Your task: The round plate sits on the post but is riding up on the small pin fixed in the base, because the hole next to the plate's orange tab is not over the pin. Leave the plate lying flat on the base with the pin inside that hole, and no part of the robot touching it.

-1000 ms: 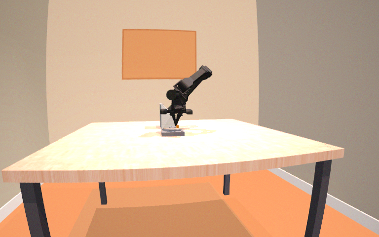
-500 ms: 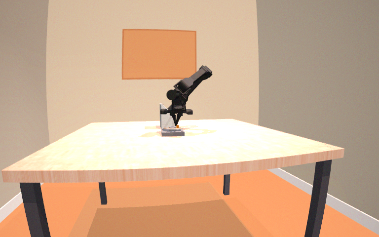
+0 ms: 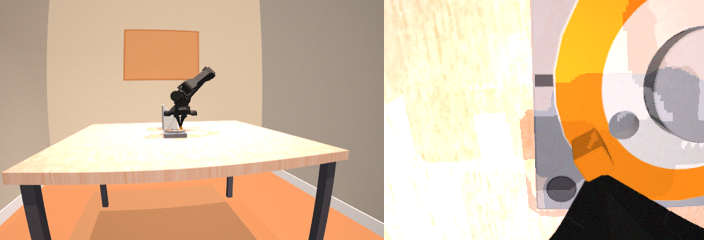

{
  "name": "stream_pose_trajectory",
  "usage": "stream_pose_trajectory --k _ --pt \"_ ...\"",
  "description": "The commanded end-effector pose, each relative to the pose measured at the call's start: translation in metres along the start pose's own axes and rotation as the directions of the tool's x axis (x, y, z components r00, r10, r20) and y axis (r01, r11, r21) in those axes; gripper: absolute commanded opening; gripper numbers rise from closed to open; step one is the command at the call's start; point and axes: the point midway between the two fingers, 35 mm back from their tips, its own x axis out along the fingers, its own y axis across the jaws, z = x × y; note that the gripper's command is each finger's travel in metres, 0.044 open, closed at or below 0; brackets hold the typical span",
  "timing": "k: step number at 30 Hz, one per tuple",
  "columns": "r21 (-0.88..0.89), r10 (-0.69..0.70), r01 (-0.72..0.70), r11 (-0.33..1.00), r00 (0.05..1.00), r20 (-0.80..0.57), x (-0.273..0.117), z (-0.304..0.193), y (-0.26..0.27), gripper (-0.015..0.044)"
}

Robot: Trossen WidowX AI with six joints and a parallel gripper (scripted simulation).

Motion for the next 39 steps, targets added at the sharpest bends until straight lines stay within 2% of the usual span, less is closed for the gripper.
stream_pose_trajectory --k 1,39 --pt "-0.007 0.002 -0.002 1.000 1.000 0.013 -0.002 0.008 0.003 0.0000" --pt "-0.008 0.003 -0.002 1.000 1.000 0.013 -0.002 0.032 0.013 0.0000"
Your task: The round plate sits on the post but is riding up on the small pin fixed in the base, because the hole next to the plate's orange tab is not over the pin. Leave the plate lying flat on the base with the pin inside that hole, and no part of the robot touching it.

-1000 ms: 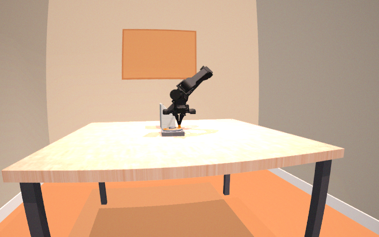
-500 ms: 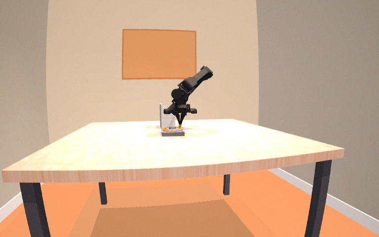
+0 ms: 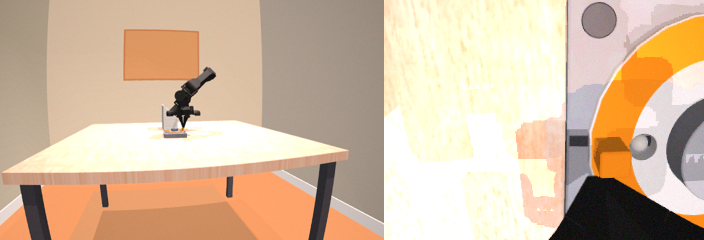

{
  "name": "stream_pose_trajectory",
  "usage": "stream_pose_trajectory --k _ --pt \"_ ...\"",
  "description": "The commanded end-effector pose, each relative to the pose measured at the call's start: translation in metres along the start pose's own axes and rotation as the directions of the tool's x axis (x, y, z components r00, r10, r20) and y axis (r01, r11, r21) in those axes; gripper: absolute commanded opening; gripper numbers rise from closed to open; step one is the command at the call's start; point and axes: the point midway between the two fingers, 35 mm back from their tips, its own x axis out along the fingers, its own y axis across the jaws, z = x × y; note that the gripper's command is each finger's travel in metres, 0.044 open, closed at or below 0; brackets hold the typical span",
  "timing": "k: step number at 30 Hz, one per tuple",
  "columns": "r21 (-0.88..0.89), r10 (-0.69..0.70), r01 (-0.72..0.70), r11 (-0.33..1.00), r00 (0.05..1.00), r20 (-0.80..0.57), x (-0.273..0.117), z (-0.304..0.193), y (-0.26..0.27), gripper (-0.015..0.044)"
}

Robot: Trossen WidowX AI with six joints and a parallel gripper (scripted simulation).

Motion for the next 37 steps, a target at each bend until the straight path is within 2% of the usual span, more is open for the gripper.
stream_pose_trajectory --k 1,12,37 --pt "-0.003 0.001 -0.001 1.000 1.000 0.010 0.000 0.006 0.000 0.0000" --pt "-0.002 -0.001 0.001 1.000 1.000 0.010 -0.048 0.001 -0.001 0.0000" --pt "0.005 0.003 -0.003 1.000 1.000 0.010 -0.041 0.001 -0.002 0.0000"
